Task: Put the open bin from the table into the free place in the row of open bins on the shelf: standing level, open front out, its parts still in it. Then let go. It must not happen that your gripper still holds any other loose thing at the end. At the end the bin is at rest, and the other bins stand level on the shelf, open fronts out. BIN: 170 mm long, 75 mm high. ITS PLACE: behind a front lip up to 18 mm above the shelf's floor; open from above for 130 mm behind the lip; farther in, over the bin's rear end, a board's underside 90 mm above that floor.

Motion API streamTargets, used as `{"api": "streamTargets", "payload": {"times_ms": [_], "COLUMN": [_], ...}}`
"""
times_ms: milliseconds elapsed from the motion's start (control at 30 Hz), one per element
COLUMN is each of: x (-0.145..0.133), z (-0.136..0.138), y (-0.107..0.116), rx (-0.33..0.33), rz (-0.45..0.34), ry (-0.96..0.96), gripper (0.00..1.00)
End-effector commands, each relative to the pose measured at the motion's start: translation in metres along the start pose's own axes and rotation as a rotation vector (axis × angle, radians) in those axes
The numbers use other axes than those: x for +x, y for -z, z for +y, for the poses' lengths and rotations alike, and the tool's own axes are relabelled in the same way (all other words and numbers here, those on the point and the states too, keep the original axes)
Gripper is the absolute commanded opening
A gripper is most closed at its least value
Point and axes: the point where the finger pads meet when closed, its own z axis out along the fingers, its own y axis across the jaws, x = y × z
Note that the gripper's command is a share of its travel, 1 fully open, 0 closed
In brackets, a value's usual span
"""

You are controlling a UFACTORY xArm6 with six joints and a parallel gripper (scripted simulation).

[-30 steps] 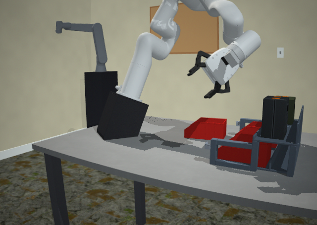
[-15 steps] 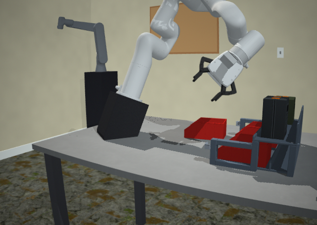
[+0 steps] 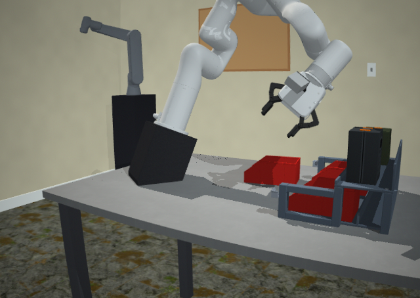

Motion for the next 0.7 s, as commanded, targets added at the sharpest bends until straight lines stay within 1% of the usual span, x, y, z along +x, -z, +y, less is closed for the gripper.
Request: {"api": "streamTargets", "payload": {"times_ms": [0,167,333,667], "x": [-0.002,-0.002,-0.054,-0.054], "z": [-0.001,-0.001,-0.016,-0.016], "y": [0.001,0.001,0.007,0.007], "rx": [0.009,0.009,0.075,0.075], "rz": [-0.007,-0.007,-0.143,-0.143], "ry": [-0.020,-0.020,-0.230,-0.230], "gripper": [1.00,1.00,1.00,1.00]}}
